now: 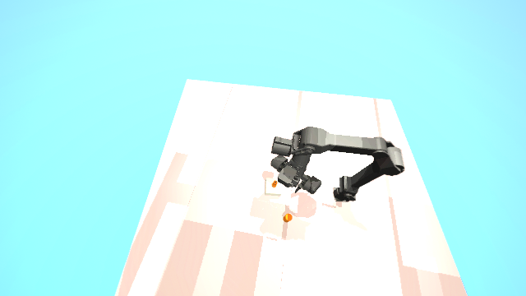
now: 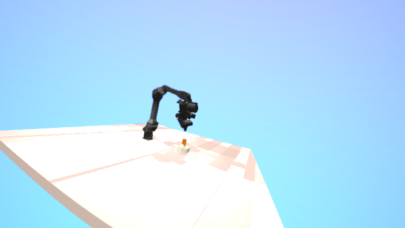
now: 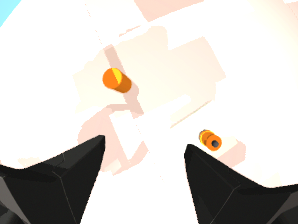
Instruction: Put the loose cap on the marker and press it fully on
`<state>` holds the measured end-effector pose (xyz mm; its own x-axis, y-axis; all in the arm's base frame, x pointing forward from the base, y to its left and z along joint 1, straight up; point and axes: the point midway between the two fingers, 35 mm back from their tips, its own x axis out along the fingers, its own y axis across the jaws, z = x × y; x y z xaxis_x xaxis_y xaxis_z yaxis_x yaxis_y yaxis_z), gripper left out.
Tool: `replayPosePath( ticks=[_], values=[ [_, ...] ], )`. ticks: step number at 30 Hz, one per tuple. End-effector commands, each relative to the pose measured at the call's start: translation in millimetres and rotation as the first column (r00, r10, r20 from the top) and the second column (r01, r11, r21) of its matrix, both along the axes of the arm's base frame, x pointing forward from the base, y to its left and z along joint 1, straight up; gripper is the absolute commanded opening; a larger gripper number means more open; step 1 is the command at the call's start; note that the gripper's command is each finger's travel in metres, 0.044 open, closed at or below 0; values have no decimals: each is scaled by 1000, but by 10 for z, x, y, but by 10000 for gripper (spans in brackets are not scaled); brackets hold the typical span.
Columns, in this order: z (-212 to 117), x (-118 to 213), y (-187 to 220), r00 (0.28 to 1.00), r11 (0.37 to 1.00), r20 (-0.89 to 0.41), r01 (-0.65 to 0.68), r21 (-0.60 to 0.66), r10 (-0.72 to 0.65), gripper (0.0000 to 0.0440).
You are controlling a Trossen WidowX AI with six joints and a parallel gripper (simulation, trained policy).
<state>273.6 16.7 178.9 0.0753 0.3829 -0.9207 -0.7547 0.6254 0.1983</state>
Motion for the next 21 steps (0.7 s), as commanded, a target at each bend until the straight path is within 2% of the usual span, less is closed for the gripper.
replayPosePath(
  ticks=[1,21],
  values=[
    [-6,44,20,1000,1000,-4,-14,-24,14,262],
    [-142,170,177,993,986,-61,-104,-130,97,280]
  ],
)
